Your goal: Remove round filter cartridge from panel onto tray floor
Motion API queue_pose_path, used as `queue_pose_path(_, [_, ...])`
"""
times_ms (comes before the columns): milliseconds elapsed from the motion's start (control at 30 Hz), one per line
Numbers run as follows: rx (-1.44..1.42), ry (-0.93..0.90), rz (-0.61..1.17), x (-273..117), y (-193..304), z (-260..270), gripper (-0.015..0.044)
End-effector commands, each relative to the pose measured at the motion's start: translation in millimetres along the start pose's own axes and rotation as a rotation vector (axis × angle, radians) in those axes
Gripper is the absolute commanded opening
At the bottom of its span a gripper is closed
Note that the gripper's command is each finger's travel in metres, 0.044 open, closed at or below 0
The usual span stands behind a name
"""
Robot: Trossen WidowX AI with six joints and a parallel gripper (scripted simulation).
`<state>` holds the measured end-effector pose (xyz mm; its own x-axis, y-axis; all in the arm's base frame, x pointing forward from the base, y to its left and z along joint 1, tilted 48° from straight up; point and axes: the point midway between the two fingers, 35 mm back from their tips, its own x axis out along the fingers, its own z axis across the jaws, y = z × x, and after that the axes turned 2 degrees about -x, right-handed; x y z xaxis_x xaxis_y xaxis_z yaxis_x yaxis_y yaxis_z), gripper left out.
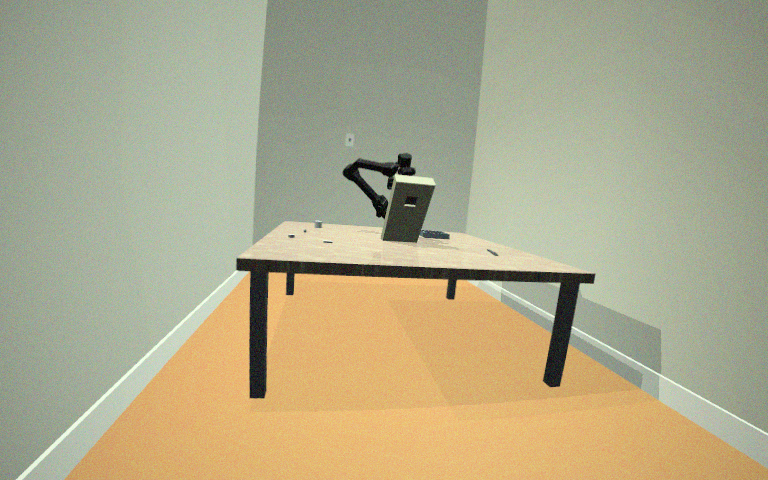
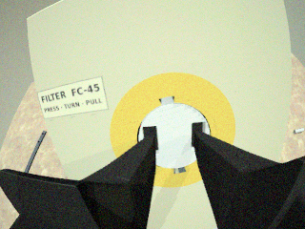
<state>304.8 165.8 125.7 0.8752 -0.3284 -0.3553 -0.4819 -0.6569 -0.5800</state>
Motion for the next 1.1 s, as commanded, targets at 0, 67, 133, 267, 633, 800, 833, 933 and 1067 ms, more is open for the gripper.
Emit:
queue_pose_path(0, [-0.004,-0.003,0.0,2,0,1,0.0116])
queue_pose_path(67, [-0.004,-0.003,0.0,3,0,1,0.0116])
queue_pose_path(133, [-0.004,-0.003,0.0,3,0,1,0.0116])
queue_pose_path(267, [-0.004,-0.003,0.0,7,0,1,0.0116])
queue_pose_path(633, [-0.004,-0.002,0.0,11,0,0,0.0116])
queue_pose_path(800, [-0.004,-0.002,0.0,13,0,0,0.0116])
queue_pose_path(833, [-0.004,-0.002,0.0,13,0,0,0.0116])
queue_pose_path(933, [-0.004,-0.002,0.0,14,0,0,0.0116])
queue_pose_path(1067, [-0.004,-0.002,0.0,15,0,0,0.0116])
